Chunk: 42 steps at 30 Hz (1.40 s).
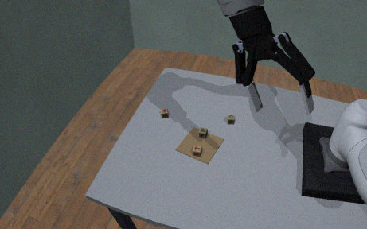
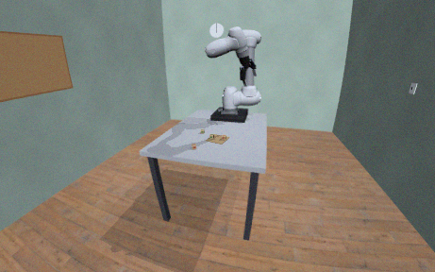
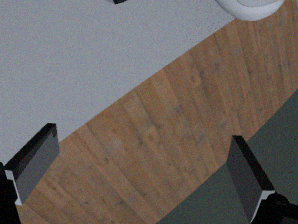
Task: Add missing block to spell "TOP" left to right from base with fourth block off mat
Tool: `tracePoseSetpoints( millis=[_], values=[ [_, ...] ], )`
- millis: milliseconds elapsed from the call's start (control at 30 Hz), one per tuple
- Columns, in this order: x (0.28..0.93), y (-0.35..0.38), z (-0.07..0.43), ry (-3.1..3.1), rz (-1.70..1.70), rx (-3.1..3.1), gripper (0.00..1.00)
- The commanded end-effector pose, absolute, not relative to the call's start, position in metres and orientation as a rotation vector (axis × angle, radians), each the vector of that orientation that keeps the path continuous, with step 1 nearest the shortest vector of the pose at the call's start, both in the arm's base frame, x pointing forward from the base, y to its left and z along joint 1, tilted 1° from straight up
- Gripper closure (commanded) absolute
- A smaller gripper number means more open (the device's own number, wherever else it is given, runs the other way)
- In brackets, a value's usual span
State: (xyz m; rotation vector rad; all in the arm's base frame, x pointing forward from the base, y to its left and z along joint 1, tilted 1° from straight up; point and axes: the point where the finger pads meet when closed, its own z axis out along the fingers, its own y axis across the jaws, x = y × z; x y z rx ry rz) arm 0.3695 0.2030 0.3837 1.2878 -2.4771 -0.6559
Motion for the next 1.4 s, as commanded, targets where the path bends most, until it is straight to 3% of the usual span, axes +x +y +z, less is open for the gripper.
tracePoseSetpoints(
  millis=[0, 800, 1367],
  values=[
    [0.402, 0.184, 0.336, -2.507, -0.532, 1.305, 0.0],
    [0.59, 0.028, 0.058, -2.164, 0.343, 1.9, 0.0],
    [0.596, 0.025, 0.048, -2.132, 0.367, 1.935, 0.0]
  ],
)
